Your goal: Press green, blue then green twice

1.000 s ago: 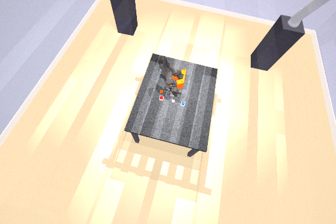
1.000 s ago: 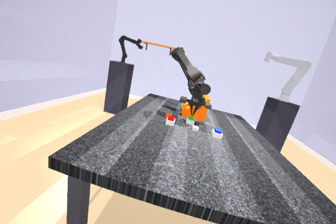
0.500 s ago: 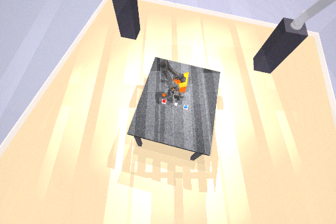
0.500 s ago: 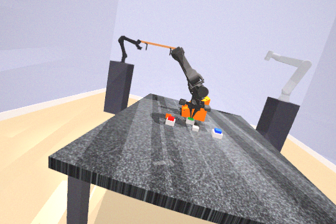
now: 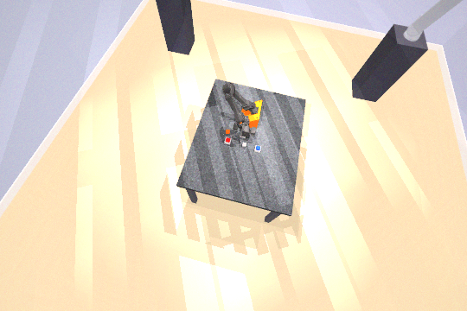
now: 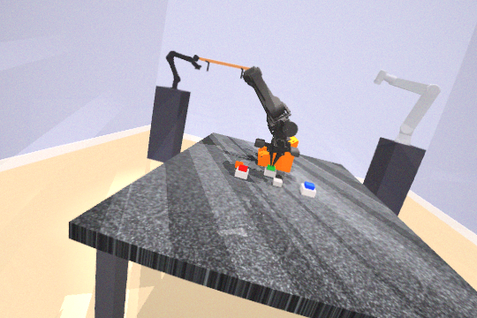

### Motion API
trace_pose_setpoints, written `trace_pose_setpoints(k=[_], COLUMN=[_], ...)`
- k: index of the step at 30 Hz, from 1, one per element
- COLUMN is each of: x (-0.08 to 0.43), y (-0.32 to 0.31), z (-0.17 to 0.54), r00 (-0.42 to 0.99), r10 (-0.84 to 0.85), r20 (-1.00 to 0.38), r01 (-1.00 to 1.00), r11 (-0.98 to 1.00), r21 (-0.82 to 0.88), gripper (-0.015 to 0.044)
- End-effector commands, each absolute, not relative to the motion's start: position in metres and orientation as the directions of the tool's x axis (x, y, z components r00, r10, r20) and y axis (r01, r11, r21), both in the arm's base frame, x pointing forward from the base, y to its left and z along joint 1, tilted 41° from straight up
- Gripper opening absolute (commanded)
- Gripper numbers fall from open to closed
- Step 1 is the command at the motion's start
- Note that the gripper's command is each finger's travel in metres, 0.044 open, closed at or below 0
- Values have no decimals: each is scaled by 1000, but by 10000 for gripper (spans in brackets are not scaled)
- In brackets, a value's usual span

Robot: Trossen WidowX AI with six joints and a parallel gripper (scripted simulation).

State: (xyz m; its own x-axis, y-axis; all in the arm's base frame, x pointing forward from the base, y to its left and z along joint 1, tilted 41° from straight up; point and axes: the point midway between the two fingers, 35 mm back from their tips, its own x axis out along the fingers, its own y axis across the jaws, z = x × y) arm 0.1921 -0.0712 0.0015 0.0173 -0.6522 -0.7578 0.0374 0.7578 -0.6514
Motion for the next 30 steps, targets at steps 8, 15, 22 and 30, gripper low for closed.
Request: trace_pose_setpoints(k=[8,15,22,30], x=[194,192,230,285], y=[-29,-14,17,79], z=[49,67,53,1], r00=[27,26,28,32], r10=[-648,-650,-647,-644], r20=[-761,-759,-762,-765], r01=[39,39,40,43], r11=[762,760,763,765], r21=[-647,-649,-646,-642], gripper=[20,20,20,20])
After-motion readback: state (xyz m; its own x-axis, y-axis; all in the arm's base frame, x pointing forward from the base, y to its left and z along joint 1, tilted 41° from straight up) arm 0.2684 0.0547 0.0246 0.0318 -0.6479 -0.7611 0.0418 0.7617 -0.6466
